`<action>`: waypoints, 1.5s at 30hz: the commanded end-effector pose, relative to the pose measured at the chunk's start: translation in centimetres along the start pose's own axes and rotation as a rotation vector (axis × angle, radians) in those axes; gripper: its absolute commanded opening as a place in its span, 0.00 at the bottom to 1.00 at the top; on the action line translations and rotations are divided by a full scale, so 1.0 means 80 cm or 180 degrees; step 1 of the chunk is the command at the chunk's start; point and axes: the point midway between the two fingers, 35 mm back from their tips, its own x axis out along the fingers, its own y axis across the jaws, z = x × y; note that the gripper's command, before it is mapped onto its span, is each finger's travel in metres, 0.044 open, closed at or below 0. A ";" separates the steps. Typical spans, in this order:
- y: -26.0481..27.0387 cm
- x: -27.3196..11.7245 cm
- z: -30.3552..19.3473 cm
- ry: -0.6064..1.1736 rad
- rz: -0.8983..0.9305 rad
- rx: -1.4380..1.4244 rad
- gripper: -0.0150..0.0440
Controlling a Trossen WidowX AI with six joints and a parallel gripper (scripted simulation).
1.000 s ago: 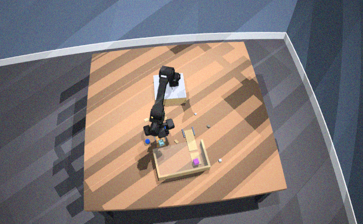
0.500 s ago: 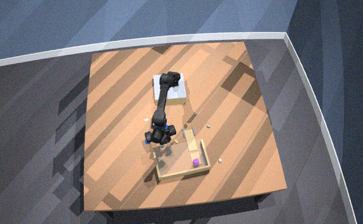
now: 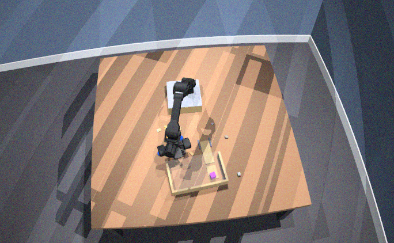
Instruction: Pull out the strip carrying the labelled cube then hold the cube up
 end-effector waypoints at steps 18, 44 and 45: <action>0.000 0.038 -0.001 -0.0004 -0.0008 0.0019 0.68; 0.021 0.003 -0.038 0.0004 0.0001 0.0009 0.25; 0.023 0.000 -0.042 0.0005 0.0001 0.0010 0.25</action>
